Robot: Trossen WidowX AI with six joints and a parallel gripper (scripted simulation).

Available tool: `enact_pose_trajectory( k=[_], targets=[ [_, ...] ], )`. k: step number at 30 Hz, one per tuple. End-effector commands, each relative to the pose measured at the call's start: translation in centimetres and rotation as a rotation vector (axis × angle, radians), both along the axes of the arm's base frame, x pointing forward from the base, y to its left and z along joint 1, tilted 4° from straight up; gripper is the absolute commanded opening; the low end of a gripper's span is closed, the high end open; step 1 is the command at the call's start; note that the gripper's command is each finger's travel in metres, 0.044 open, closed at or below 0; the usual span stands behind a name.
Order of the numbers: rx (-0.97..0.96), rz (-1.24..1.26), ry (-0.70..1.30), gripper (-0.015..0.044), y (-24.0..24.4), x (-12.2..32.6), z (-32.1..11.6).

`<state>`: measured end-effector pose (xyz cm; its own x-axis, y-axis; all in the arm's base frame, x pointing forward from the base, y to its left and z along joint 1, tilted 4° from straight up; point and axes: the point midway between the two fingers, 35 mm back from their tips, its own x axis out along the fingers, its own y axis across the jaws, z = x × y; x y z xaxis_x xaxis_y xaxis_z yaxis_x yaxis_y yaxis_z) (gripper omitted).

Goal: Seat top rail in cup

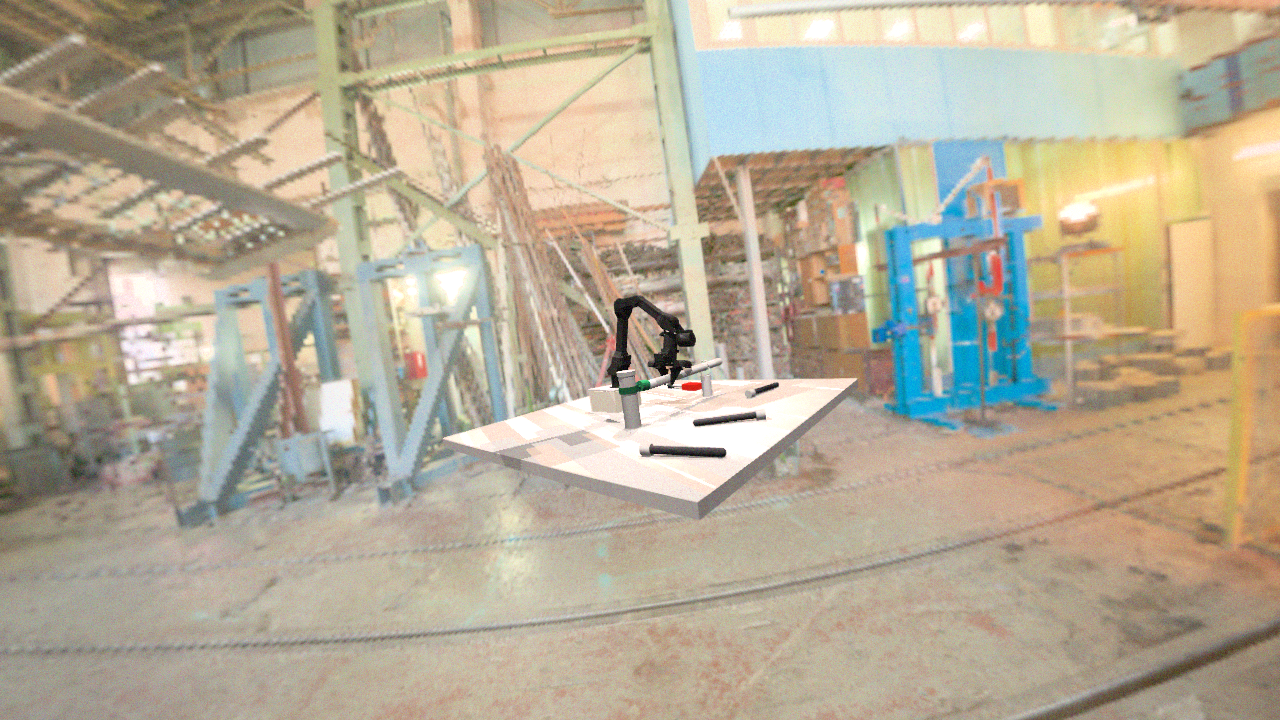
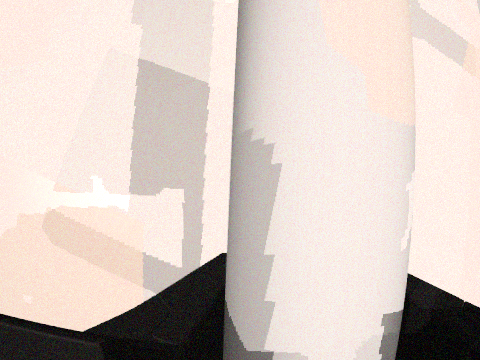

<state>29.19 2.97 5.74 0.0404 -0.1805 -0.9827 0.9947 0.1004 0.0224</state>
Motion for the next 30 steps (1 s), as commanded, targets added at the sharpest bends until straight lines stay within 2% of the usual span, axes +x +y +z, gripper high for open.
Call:
enact_pose_trajectory(
  k=[1,30],
  targets=[
    [0.000,0.000,0.000,0.0000,0.00,0.00,0.00],
    [-0.011,0.002,-0.002,0.0000,-0.33,0.11,0.33]
  ],
)
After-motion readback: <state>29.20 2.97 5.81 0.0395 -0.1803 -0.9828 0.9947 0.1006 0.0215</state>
